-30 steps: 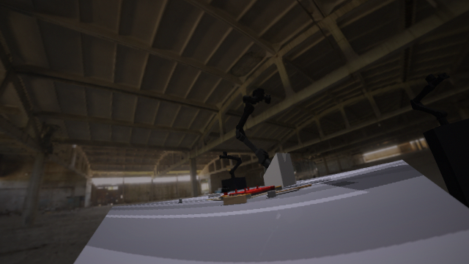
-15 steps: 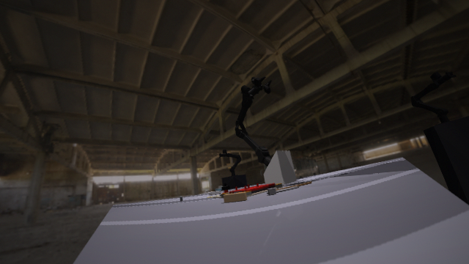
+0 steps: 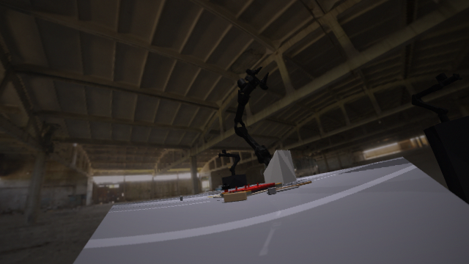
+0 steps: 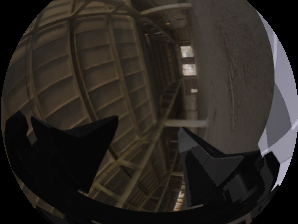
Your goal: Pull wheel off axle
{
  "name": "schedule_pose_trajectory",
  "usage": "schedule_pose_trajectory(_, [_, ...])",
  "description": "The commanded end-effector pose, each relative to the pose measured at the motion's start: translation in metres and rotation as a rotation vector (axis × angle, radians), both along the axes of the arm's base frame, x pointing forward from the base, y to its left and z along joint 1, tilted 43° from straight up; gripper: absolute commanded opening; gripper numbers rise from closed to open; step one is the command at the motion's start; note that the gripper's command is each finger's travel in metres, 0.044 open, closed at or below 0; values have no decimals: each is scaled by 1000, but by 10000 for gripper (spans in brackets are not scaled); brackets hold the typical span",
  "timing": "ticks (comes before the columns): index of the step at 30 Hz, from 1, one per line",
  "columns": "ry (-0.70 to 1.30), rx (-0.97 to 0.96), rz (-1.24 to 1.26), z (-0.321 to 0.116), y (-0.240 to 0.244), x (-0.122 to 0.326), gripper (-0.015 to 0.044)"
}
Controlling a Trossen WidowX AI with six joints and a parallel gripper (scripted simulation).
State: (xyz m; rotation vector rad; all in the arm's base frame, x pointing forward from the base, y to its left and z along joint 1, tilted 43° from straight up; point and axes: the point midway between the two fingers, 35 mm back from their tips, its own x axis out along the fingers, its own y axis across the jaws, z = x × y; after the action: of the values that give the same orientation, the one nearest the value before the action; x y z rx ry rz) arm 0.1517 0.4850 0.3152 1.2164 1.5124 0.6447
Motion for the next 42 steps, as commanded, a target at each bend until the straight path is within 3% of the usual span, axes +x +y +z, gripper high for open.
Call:
schedule_pose_trajectory(1, [10,-91,-121,-31,-13,41,300])
schedule_pose_trajectory(11, [34,-322,-440,-94,-80,137,300])
schedule_pose_trajectory(22, [112,-602,-785,-159,-188,211,300])
schedule_pose_trajectory(32, [199,-886,-1083,-206,-308,244,300])
schedule_pose_trajectory(42, [299,-1210,-1334,-238,-434,240,300])
